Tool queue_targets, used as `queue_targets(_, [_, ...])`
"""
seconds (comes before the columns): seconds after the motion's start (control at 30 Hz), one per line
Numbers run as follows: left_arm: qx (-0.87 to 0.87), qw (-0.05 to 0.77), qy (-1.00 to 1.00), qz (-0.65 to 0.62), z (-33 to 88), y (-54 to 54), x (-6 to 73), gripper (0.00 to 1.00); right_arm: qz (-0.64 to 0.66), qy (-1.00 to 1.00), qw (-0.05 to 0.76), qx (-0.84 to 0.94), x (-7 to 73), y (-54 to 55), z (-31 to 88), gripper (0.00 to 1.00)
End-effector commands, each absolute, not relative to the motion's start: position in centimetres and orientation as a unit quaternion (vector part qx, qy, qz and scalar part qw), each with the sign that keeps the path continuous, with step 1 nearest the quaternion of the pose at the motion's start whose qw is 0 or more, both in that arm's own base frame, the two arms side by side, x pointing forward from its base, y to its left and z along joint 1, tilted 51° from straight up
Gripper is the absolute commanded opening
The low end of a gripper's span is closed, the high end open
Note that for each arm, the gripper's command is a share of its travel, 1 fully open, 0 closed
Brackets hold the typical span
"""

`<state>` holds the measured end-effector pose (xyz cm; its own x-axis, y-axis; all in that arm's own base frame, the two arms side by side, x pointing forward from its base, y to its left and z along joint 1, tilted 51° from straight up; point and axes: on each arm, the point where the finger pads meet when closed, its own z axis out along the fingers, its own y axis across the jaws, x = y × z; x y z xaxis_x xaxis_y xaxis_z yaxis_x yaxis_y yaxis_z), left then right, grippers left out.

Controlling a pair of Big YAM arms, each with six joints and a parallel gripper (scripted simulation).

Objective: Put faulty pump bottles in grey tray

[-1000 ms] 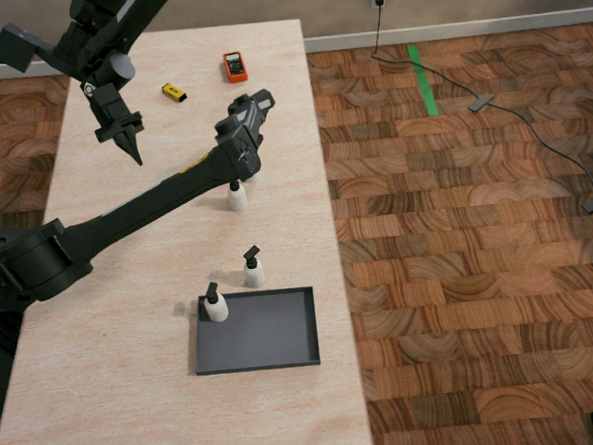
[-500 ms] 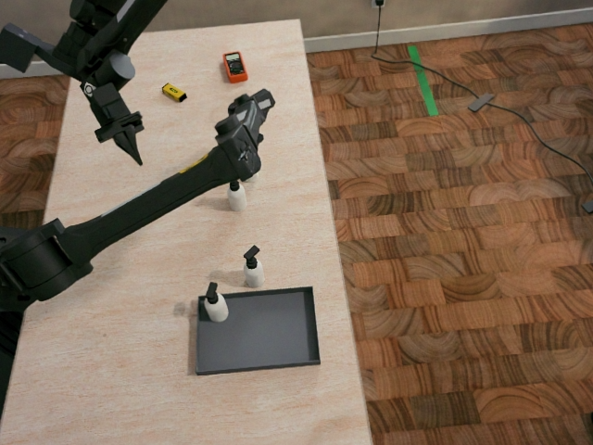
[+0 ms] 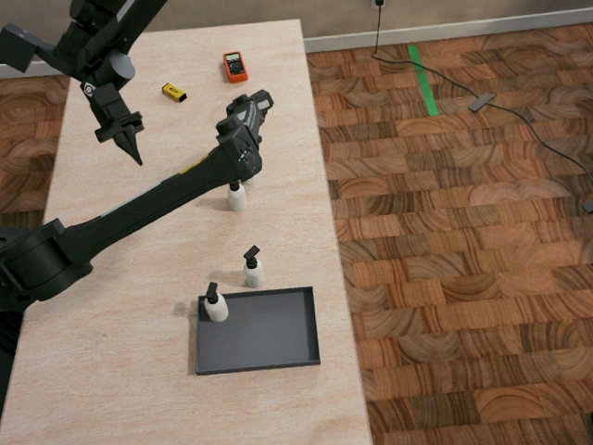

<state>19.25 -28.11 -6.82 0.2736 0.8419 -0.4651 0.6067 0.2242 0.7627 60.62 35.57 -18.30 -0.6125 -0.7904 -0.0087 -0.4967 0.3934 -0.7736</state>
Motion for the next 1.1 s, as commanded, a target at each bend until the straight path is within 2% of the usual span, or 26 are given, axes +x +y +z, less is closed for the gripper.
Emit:
queue_targets(0.0, [0.611, 0.521, 0.586, 0.109, -6.5, -28.7, 19.2, 0.00, -0.374, 0.807, 0.215, -0.404, 57.7, 40.3, -14.5, 0.22])
queue_targets(0.37, [0.626, 0.507, 0.582, 0.117, -7.8, -29.3, 19.3, 0.00, -0.377, 0.808, 0.207, -0.402, 57.5, 39.7, -13.9, 0.22])
queue_targets(0.67, [0.646, 0.487, 0.578, 0.112, -11.3, -36.1, 21.6, 0.00, -0.375, 0.816, 0.212, -0.386, 59.5, 37.8, -11.4, 0.22])
queue_targets(0.87, [0.647, 0.484, 0.579, 0.106, -11.8, -38.0, 22.2, 0.00, -0.356, 0.826, 0.229, -0.371, 57.9, 39.4, -10.1, 0.22])
queue_targets(1.07, [0.647, 0.485, 0.579, 0.103, -11.9, -38.6, 22.3, 0.00, -0.344, 0.816, 0.218, -0.410, 61.0, 31.9, -4.4, 0.22])
